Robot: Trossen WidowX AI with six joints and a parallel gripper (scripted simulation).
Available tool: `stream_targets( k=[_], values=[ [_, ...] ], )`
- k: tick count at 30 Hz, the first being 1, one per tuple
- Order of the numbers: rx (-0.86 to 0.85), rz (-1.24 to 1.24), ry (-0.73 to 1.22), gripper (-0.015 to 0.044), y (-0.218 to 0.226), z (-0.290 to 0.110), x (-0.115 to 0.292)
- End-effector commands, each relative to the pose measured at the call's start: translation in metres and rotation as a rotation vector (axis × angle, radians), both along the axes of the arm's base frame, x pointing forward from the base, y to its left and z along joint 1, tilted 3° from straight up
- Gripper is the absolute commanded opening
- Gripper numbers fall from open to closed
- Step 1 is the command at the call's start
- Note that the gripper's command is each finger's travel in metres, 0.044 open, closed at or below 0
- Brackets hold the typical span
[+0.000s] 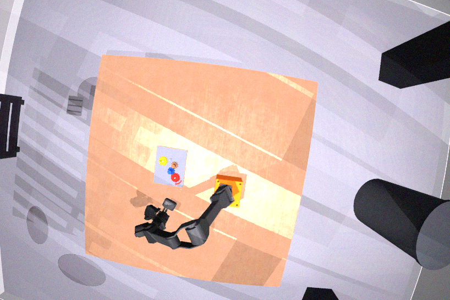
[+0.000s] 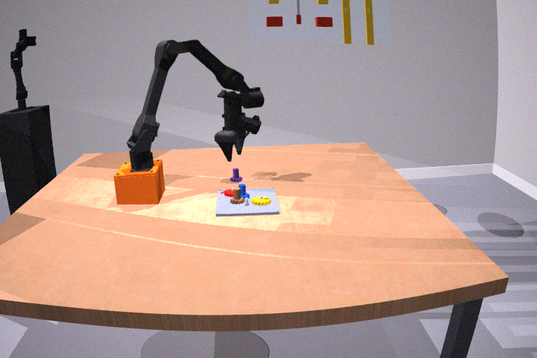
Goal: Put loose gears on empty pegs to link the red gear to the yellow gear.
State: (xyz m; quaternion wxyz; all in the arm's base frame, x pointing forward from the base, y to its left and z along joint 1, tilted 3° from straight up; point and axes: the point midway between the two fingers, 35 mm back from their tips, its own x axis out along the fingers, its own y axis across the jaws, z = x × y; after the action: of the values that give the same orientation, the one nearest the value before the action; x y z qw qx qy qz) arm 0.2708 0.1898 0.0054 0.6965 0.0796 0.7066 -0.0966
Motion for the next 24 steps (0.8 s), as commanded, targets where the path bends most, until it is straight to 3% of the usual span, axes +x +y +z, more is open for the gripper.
stream_targets(
  k=[1, 24],
  values=[
    [0.005, -0.024, 0.000, 0.0440, 0.002, -0.001, 0.001],
    [0.005, -0.024, 0.000, 0.0440, 0.001, -0.044, 0.000]
  ],
)
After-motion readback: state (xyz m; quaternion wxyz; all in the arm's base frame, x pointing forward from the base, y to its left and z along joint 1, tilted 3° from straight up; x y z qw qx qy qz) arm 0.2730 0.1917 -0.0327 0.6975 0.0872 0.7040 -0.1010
